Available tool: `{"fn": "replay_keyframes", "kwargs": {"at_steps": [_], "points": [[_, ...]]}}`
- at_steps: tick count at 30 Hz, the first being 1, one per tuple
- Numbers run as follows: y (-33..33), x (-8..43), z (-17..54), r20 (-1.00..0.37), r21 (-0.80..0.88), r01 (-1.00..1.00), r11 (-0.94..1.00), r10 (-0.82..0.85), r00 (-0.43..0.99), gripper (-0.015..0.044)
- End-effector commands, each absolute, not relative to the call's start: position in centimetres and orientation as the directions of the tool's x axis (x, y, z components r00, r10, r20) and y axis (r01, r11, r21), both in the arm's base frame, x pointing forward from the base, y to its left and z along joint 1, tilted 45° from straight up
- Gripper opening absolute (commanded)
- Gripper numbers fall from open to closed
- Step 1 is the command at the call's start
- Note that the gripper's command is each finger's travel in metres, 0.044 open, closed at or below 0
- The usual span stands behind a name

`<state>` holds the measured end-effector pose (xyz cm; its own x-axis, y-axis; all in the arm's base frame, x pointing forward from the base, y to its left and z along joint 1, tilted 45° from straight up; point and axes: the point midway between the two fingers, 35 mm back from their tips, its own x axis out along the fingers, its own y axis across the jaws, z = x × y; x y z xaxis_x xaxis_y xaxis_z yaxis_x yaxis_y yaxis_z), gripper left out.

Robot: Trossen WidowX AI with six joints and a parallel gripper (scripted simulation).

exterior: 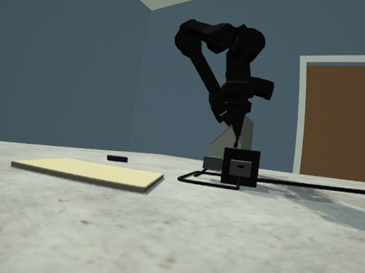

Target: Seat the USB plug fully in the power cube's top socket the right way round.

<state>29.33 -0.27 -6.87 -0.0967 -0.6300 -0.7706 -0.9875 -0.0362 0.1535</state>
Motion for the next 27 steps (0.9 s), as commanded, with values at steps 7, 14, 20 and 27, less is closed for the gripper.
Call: {"fn": "replay_keyframes", "kwargs": {"at_steps": [7,14,20,27], "points": [[-0.58,29.28,-6.93,-0.766,0.156,-0.987,-0.035,-0.635,-0.098,0.0000],[-0.26,29.34,-6.88,-0.771,0.153,-0.988,-0.037,-0.630,-0.096,0.0052],[-0.26,29.34,-6.88,-0.771,0.153,-0.988,-0.037,-0.630,-0.096,0.0095],[-0.26,29.34,-6.88,-0.771,0.153,-0.988,-0.037,-0.630,-0.096,0.0095]]}}
